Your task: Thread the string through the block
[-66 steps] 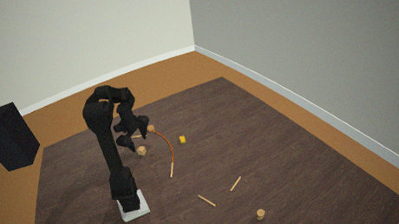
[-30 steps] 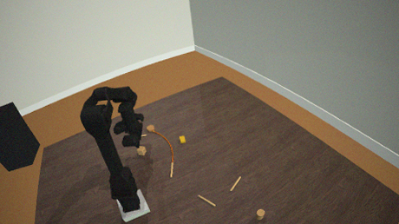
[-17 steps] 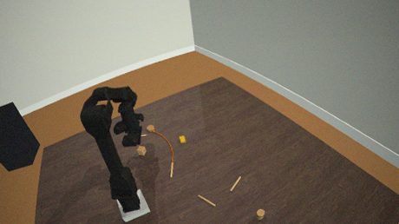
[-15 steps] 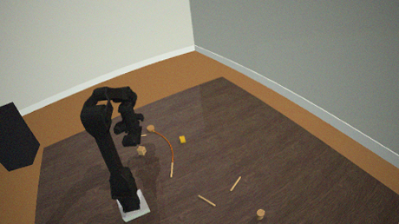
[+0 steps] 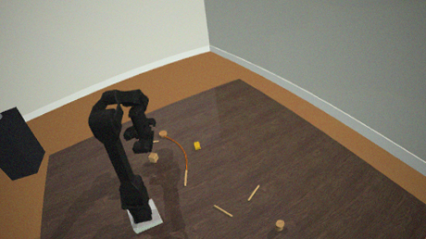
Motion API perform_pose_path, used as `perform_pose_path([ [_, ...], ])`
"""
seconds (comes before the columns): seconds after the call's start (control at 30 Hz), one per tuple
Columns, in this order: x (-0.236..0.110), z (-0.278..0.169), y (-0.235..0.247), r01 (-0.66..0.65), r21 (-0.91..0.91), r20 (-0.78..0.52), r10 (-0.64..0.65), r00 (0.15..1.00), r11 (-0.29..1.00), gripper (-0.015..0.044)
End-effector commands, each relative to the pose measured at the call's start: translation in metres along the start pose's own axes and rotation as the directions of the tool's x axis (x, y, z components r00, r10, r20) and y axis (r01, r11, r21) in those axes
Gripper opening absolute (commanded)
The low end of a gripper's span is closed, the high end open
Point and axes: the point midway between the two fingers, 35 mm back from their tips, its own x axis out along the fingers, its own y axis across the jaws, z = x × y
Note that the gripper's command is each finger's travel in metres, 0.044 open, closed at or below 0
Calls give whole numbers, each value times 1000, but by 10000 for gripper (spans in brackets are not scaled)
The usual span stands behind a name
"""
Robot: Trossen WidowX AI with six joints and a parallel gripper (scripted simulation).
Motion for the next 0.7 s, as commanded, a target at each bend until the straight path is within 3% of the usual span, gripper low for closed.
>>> perform_pose_path([
  [0.0, 0, 0, 0, 0, 0, 0, 0, 1000, 1000, 157],
  [0.1, 0, 0, 0, 0, 0, 0, 0, 1000, 1000, 236],
  [0.17, 0, 0, 0, 0, 0, 0, 0, 1000, 1000, 239],
  [0.47, 0, 0, 0, 0, 0, 0, 0, 1000, 1000, 2],
  [0.67, 0, 0, 0, 0, 0, 0, 0, 1000, 1000, 0],
])
